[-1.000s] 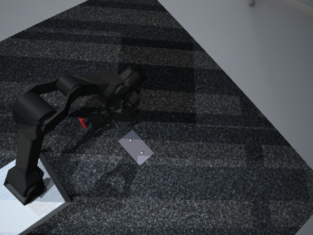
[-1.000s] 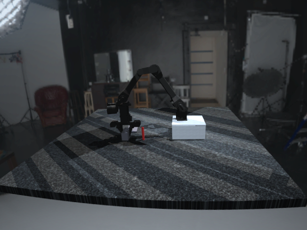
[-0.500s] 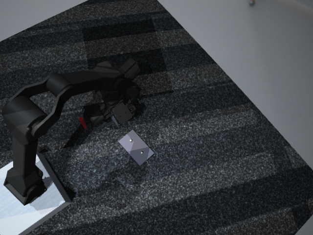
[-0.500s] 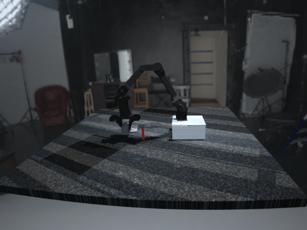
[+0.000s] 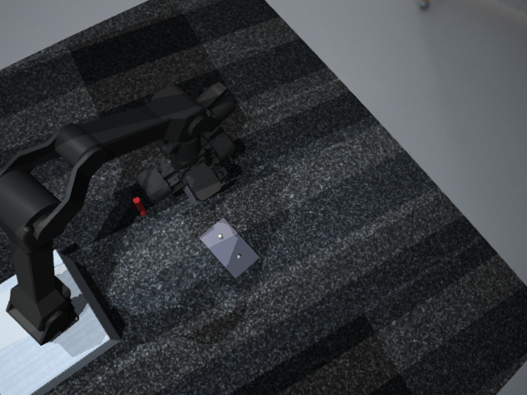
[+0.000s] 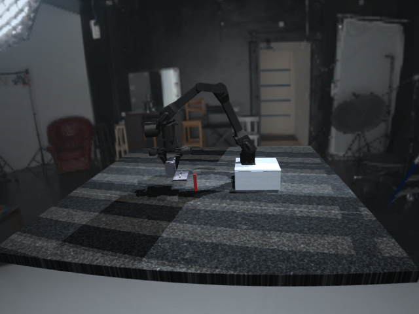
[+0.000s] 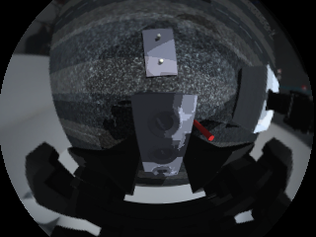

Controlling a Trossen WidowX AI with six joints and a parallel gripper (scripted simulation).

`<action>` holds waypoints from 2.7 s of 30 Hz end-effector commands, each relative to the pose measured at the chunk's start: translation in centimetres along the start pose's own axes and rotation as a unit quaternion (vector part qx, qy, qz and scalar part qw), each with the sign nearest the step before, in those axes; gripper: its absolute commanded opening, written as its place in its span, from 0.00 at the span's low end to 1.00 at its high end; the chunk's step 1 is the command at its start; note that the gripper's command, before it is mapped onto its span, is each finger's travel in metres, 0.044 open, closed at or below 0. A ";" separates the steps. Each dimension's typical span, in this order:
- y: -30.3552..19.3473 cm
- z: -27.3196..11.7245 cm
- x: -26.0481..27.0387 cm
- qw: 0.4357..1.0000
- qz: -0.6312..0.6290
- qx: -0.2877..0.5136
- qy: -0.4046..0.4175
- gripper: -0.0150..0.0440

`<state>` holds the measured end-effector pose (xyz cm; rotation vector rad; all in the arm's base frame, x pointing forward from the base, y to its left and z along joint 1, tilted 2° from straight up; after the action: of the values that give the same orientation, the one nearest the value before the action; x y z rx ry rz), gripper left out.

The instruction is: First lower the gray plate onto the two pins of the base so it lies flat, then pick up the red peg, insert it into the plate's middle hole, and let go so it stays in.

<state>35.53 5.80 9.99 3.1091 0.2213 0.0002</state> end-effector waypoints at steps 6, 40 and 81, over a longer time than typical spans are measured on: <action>0.0 -3.1 -0.3 1.000 0.002 -0.001 0.006 0.25; 7.1 -0.8 -1.2 1.000 -0.013 -0.002 0.004 0.25; 14.0 3.2 -3.3 0.999 -0.035 -0.007 0.005 0.25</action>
<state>34.35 -8.63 7.26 3.0876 0.3230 0.0201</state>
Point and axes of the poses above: the point midway between the two fingers, 35 mm back from their tips, its own z axis out along the fingers, its own x axis across the jaws, y = z × x, the point moved 6 cm from there along -z, back along the fingers, and after that the axes turned 11 degrees about -z, right-handed, at the moved point
